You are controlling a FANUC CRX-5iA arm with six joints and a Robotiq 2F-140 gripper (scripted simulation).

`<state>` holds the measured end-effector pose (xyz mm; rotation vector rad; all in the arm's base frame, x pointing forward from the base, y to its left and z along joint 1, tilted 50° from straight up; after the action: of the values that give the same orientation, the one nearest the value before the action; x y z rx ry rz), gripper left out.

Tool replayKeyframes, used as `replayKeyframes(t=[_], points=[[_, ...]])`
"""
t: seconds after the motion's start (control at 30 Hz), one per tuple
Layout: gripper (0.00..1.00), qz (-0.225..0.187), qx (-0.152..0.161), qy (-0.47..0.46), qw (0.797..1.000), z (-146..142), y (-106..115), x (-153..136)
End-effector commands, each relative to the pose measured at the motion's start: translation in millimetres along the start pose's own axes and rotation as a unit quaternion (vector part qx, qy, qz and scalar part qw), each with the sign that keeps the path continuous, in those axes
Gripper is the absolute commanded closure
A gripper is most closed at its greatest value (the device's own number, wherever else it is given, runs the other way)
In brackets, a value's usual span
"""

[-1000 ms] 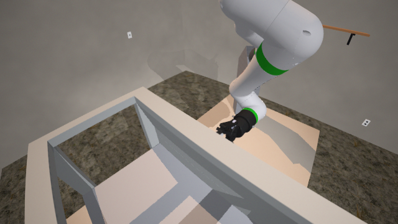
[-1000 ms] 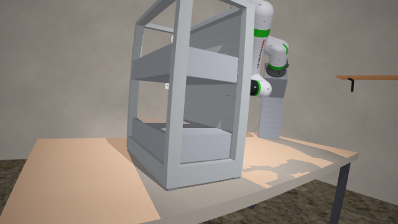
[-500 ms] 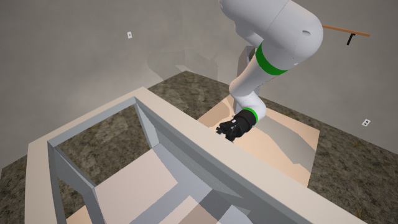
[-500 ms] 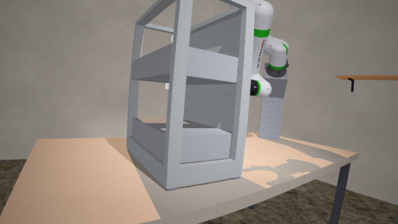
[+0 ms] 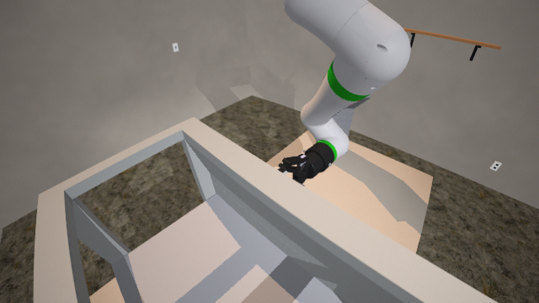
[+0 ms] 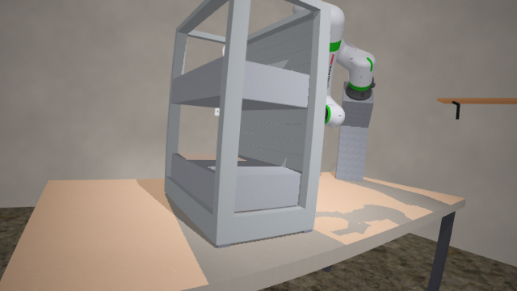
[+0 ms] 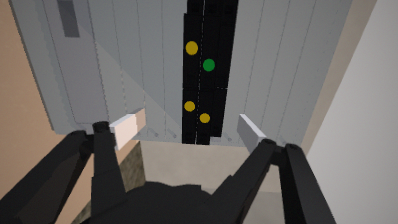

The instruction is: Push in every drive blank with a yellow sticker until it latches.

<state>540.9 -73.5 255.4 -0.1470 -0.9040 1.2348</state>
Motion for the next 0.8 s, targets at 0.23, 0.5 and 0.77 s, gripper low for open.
replayKeyframes(t=[0.23,0.5,0.77], points=[[0.00,0.001,0.000,0.000,1.000,-1,0,-42],[0.00,0.001,0.000,0.000,1.000,-1,0,-43],[0.00,0.001,0.000,0.000,1.000,-1,0,-43]])
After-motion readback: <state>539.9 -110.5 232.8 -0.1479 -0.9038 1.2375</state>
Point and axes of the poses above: the point where the finger pads meet when closed, its own y axis back along the fingers, its own z axis across the jaws, x = y × z, the point moved 7 cm from there along y, back along the fingers, and after that the axes turned 1 degree about y, right-handed, at the moved point
